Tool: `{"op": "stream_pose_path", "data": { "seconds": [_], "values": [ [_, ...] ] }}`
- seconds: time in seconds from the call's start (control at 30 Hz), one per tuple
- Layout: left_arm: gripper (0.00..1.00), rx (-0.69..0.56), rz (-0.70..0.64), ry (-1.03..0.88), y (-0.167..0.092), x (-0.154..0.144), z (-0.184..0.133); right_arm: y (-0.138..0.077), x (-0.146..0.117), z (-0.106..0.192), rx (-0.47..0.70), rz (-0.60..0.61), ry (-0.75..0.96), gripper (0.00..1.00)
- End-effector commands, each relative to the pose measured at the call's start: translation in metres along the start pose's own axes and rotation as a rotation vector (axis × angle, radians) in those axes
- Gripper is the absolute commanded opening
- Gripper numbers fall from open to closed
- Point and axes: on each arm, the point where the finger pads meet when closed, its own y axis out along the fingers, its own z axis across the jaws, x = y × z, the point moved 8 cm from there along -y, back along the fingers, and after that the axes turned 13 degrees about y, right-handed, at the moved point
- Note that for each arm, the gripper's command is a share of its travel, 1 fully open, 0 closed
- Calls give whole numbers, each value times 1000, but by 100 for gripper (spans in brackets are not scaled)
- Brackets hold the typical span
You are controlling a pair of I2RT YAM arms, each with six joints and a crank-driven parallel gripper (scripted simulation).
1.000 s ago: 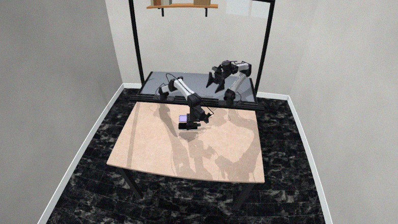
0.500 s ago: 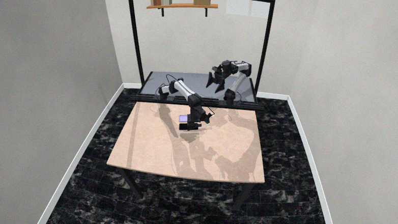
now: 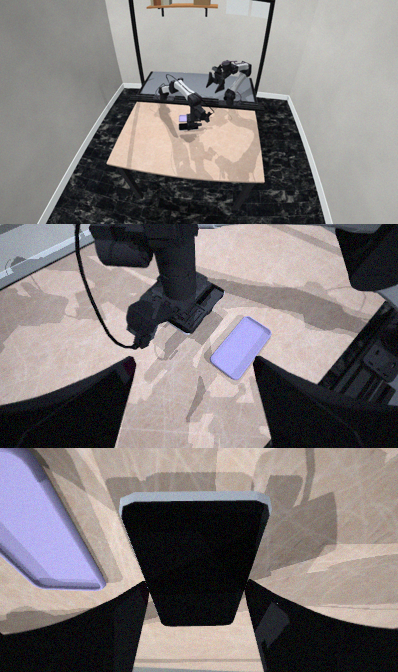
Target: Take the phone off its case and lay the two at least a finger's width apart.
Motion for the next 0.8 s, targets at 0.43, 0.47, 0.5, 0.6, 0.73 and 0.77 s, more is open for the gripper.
{"op": "stream_pose_path", "data": {
  "seconds": [0.43, 0.47, 0.5, 0.6, 0.73, 0.77],
  "values": [
    [100, 11, -48, -4, -2, 13, 4, -27, -5, 0, -94, -37, -466, 73],
    [100, 11, -48, -4, -2, 13, 4, -27, -5, 0, -94, -37, -466, 73],
    [100, 11, -48, -4, -2, 13, 4, -27, -5, 1, -93, -37, -463, 73],
    [100, 11, -48, -4, -2, 13, 4, -2, -10, 4, -22, 15, -435, 73],
    [100, 11, -48, -4, -2, 13, 4, 3, -11, 6, -8, 26, -416, 73],
    [100, 11, -48, -4, -2, 13, 4, 0, -10, 5, -18, 20, -417, 73]
  ]
}}
